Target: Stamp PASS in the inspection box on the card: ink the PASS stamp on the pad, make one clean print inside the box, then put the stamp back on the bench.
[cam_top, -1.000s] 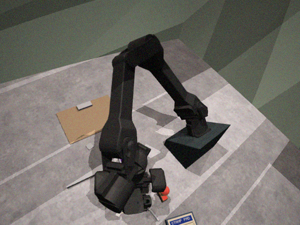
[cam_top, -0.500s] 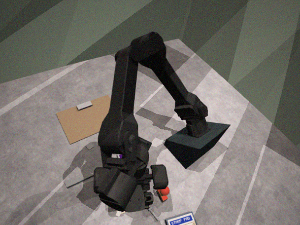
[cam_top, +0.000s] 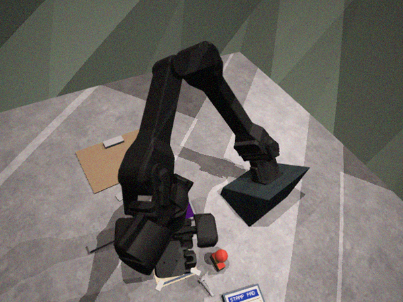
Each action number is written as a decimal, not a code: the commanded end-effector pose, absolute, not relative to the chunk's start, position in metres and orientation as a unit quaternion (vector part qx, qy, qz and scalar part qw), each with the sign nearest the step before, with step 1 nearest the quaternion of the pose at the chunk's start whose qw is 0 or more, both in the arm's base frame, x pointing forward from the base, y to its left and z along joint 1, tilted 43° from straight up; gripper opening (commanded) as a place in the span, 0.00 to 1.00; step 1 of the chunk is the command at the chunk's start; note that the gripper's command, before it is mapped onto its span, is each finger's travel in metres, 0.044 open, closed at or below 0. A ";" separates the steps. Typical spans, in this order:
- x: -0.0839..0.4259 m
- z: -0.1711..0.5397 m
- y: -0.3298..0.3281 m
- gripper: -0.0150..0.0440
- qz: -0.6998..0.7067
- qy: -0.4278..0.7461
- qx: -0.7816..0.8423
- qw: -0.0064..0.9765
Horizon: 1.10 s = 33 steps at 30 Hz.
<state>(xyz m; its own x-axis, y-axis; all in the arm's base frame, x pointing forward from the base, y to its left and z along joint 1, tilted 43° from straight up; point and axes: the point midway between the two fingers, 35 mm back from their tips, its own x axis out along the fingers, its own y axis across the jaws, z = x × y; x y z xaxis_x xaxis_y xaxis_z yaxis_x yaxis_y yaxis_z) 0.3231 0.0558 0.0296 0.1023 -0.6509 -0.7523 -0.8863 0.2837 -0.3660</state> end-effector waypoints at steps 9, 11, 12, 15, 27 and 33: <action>0.368 0.097 -0.010 0.25 0.124 0.656 -0.582 0.464; 0.372 0.108 -0.022 0.25 0.123 0.656 -0.583 0.463; 0.374 0.114 -0.028 0.25 0.122 0.656 -0.583 0.463; 0.378 0.132 -0.048 0.25 0.119 0.657 -0.585 0.461; 0.381 0.145 -0.066 0.25 0.115 0.658 -0.586 0.459; 0.383 0.138 -0.072 0.25 0.116 0.658 -0.586 0.459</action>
